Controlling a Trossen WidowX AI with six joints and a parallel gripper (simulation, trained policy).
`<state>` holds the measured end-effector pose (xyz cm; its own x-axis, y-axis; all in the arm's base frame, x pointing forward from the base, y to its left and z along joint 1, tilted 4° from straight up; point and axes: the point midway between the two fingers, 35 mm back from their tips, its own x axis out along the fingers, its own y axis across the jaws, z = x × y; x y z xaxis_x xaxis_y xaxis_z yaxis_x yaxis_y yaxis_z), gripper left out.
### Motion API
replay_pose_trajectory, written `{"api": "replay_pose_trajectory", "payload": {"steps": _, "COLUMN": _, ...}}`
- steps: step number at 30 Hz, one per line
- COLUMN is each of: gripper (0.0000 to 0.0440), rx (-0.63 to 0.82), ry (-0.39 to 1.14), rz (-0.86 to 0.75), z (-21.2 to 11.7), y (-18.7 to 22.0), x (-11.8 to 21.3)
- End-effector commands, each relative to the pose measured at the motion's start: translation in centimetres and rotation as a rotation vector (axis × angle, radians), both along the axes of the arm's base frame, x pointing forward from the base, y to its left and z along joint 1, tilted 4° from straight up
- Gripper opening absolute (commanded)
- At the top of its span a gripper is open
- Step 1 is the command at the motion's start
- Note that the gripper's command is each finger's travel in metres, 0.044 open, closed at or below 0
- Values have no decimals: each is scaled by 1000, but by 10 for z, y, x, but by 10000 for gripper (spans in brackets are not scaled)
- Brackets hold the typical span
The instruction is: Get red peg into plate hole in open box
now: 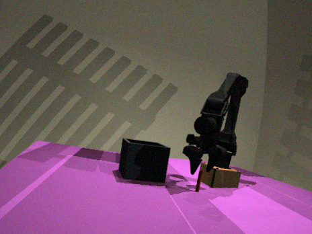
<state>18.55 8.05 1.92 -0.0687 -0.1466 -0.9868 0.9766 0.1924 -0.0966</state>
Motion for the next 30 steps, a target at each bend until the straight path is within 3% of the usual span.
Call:
{"api": "replay_pose_trajectory", "payload": {"steps": 1, "gripper": 398, "rx": -9, "ry": -8, "rz": -14, "z": -11, "y": -2, "x": 0}}
{"api": "replay_pose_trajectory", "payload": {"steps": 7, "gripper": 343, "rx": -4, "ry": -21, "rz": -19, "z": -24, "y": -2, "x": 1}}
{"api": "replay_pose_trajectory", "payload": {"steps": 21, "gripper": 5, "rx": 52, "ry": -47, "rz": 38, "z": -45, "y": 15, "x": 17}}
{"api": "replay_pose_trajectory", "payload": {"steps": 30, "gripper": 0, "rx": 70, "ry": -124, "rz": 29, "z": -26, "y": 14, "x": 36}}
